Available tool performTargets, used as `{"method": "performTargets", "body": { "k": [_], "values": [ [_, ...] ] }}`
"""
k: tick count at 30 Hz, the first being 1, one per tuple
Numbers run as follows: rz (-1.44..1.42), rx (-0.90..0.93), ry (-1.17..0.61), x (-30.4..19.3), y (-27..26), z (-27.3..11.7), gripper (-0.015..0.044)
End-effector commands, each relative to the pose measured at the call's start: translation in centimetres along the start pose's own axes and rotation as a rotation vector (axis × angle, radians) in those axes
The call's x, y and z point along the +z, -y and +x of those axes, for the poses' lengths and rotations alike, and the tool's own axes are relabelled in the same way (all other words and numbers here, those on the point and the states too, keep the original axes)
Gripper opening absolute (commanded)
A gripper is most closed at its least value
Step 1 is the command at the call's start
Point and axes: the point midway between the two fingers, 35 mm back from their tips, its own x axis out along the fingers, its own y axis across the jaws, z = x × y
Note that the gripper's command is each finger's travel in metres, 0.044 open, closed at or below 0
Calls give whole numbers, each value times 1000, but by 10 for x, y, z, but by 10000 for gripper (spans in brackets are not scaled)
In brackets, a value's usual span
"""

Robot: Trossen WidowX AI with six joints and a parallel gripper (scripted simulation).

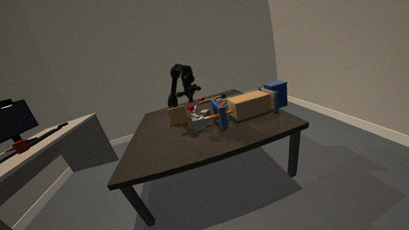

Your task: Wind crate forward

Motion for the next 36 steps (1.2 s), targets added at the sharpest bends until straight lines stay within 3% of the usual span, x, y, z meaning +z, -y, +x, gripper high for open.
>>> {"method": "performTargets", "body": {
  "k": [1, 13, 27, 30, 36],
  "values": [
    [0, 0, 0, 0, 0, 0, 0],
    [0, 0, 0, 0, 0, 0, 0],
    [6, -6, 413, -49, 0, 12, 367],
    [7, -4, 435, -51, 1, 14, 440],
    [7, -4, 435, -51, 1, 15, 440]
  ]
}}
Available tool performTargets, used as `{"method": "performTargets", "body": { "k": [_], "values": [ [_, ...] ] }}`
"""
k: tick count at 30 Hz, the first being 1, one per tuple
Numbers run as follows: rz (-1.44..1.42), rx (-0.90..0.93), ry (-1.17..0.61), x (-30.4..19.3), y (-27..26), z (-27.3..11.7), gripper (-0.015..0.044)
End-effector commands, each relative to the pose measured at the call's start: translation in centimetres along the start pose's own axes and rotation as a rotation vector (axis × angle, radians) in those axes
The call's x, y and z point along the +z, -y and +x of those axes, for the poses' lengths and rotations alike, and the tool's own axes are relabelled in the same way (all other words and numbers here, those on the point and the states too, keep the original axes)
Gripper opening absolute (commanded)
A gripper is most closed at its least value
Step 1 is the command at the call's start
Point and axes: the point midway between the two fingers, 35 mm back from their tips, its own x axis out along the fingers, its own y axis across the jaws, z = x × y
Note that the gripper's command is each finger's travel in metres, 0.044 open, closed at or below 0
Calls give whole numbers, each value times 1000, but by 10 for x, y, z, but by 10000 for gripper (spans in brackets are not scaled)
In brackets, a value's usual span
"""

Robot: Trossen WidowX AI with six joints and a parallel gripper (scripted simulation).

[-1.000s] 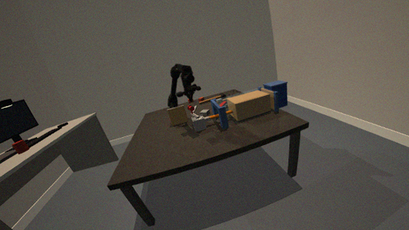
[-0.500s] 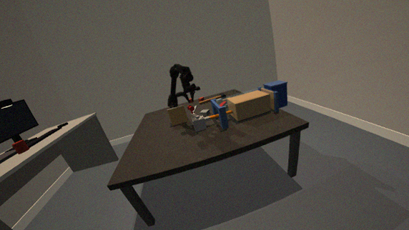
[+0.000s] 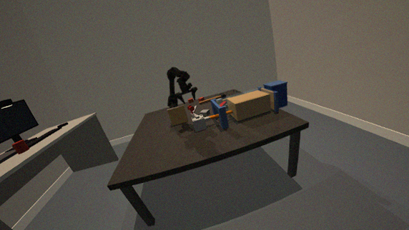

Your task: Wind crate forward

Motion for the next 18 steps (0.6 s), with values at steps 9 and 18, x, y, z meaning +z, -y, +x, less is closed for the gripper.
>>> {"method": "performTargets", "body": {
  "k": [9, 18],
  "values": [
    [3, -4, 14, -5, 0, 13, 440],
    [3, -4, 14, -11, 0, 27, 440]
  ]
}}
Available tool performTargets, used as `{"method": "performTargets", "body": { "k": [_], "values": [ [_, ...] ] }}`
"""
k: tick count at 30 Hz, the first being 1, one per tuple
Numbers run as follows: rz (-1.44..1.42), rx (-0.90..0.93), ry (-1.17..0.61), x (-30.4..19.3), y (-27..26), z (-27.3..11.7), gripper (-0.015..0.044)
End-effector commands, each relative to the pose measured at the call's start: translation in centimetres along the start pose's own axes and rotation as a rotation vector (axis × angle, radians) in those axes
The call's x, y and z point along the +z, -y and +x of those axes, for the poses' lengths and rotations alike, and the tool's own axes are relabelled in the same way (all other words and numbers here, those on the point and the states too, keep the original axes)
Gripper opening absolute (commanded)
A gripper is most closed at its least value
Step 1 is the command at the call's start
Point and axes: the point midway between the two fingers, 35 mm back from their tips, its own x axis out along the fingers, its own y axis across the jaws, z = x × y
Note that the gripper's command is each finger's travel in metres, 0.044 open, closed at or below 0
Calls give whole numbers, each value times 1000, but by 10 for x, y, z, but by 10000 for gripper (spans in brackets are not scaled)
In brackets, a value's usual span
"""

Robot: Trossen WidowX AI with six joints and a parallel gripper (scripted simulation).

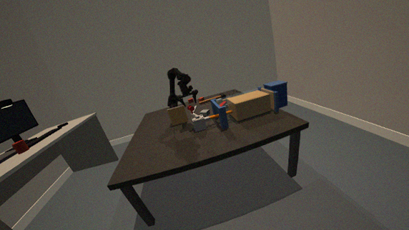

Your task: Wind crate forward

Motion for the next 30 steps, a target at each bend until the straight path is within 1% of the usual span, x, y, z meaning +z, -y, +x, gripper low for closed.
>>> {"method": "performTargets", "body": {
  "k": [1, 30],
  "values": [
    [4, 2, -2, -4, 0, 7, 440],
    [4, 3, -4, -24, 1, 44, 440]
  ]
}}
